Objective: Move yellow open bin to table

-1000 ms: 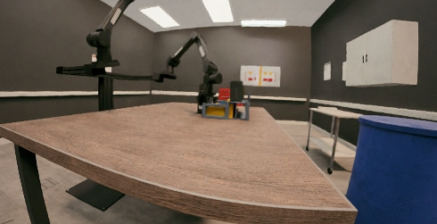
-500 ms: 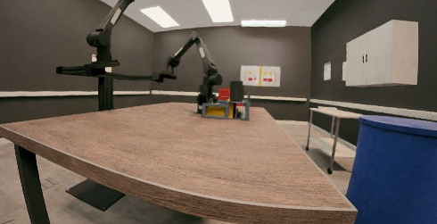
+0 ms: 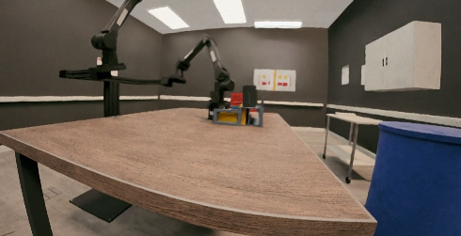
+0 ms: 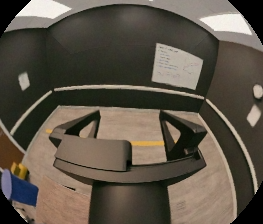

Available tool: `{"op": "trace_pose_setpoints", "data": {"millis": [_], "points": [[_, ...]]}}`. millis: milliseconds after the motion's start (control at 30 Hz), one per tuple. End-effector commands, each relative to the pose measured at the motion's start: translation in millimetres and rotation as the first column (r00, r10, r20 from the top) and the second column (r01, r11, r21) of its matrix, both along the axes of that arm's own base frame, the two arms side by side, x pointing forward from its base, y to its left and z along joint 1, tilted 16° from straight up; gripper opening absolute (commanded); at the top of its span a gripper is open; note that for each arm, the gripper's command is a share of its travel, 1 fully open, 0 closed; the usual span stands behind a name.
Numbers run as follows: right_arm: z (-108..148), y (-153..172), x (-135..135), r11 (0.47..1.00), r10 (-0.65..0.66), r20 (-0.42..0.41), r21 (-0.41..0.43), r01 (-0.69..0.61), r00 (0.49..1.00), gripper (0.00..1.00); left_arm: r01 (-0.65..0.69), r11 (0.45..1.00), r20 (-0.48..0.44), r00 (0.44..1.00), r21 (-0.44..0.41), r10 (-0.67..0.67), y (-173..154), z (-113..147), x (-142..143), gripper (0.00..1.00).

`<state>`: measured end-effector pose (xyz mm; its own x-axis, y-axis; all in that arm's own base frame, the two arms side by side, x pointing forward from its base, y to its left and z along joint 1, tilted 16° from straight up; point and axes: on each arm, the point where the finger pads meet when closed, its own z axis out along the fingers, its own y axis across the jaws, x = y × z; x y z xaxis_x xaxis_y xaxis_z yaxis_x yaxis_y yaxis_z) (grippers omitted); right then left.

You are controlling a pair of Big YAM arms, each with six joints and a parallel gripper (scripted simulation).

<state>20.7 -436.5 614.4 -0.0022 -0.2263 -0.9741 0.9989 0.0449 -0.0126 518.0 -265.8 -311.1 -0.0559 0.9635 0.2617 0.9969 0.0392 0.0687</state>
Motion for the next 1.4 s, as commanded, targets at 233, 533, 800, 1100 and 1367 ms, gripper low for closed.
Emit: {"op": "trace_pose_setpoints", "data": {"millis": [233,533,800,1100,1367], "points": [[12,9,-4,0.999,-0.003,0.014,-0.041,0.004,1.0,1.0,-0.005,1.0,0.032,0.999,-0.017,0.005,-2,-4,21,0.9],[12,9,-4,0.999,-0.003,0.014,-0.041,0.004,1.0,1.0,-0.005,1.0,0.04,0.999,-0.022,0.006,-4,0,25,0.9],[12,9,-4,0.999,-0.003,0.014,-0.041,0.004,1.0,1.0,-0.005,1.0,0.036,0.999,-0.02,0.005,-3,-1,24,0.9],[12,9,-4,0.999,-0.003,0.014,-0.041,0.004,1.0,1.0,-0.004,1.0,0.038,0.999,-0.021,0.005,-4,0,24,0.9],[12,9,-4,0.999,-0.003,0.014,-0.041,0.004,1.0,1.0,-0.003,1.0,0.039,0.999,-0.022,0.004,-5,0,24,0.9]]}}
